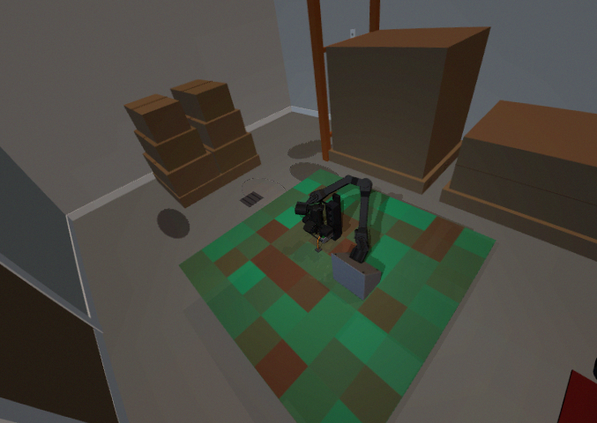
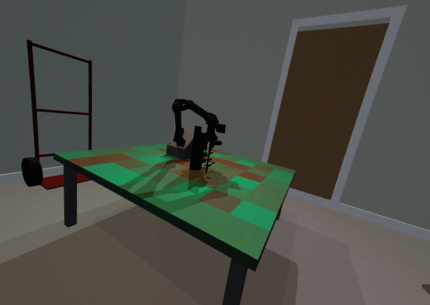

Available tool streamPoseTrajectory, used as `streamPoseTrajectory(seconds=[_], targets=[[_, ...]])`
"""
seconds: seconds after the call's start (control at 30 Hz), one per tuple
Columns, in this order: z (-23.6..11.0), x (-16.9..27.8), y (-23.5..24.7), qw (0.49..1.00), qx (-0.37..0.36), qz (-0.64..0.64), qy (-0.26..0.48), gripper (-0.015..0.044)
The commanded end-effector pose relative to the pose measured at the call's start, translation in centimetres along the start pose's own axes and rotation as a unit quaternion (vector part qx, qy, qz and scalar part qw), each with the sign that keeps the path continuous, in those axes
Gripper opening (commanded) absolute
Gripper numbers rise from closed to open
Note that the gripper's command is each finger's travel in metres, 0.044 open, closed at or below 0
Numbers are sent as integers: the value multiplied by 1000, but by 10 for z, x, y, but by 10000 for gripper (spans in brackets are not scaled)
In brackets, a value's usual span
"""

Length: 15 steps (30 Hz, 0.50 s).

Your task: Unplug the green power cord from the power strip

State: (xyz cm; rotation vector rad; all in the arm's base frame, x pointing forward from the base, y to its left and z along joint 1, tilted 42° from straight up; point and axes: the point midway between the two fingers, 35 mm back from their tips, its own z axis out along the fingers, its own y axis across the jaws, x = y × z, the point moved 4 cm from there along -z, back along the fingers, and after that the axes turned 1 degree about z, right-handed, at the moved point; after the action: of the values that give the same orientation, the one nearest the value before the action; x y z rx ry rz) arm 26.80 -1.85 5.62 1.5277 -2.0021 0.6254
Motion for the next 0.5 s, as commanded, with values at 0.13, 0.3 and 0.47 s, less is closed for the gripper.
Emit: streamPoseTrajectory(seconds=[0.13,0.3,0.47], targets=[[-2,15,0,1000,3,0,1,160],[-1,23,0,1000,3,0,1,160],[-1,30,1,1000,3,0,2,160]])
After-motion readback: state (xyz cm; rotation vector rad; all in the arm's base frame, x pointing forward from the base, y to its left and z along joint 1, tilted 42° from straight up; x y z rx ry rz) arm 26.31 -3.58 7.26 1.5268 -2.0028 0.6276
